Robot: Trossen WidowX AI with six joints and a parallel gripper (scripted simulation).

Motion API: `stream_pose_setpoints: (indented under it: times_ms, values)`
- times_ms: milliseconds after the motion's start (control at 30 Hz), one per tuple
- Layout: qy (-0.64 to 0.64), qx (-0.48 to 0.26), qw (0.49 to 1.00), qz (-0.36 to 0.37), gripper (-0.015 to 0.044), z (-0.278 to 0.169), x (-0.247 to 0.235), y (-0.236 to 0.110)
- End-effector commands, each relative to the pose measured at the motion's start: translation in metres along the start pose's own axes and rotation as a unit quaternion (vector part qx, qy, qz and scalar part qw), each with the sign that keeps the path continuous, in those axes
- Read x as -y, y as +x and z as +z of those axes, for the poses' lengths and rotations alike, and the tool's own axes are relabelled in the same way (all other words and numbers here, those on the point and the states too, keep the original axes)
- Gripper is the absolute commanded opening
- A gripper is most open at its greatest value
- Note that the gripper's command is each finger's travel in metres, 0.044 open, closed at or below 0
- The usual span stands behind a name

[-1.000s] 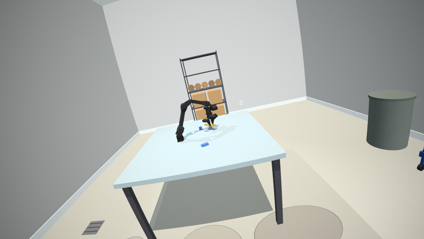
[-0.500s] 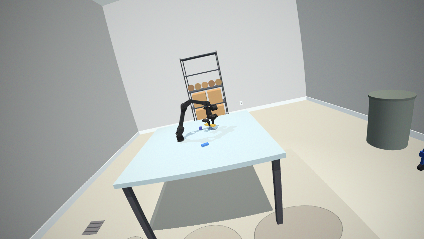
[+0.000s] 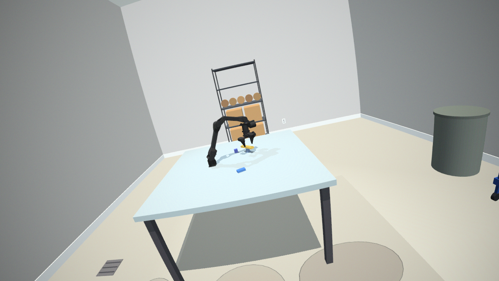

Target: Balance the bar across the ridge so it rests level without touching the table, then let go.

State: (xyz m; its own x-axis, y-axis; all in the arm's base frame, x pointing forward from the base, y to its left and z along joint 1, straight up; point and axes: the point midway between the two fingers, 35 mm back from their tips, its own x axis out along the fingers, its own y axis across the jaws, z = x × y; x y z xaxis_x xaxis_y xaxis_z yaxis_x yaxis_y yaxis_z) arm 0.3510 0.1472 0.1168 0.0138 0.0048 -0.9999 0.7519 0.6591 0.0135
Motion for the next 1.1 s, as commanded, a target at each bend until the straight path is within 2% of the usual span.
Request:
stream_pose_setpoints:
  times_ms: [0,100,167,1067]
  values:
    - [0.000,0.003,1.000,0.011,0.0440,0.001,-0.003,-0.038]
    - [0.000,0.003,1.000,0.010,0.0440,0.000,0.001,-0.069]
    - [0.000,0.003,1.000,0.010,0.0440,-0.001,0.003,-0.076]
    - [0.000,0.003,1.000,0.010,0.0440,-0.001,0.003,-0.076]
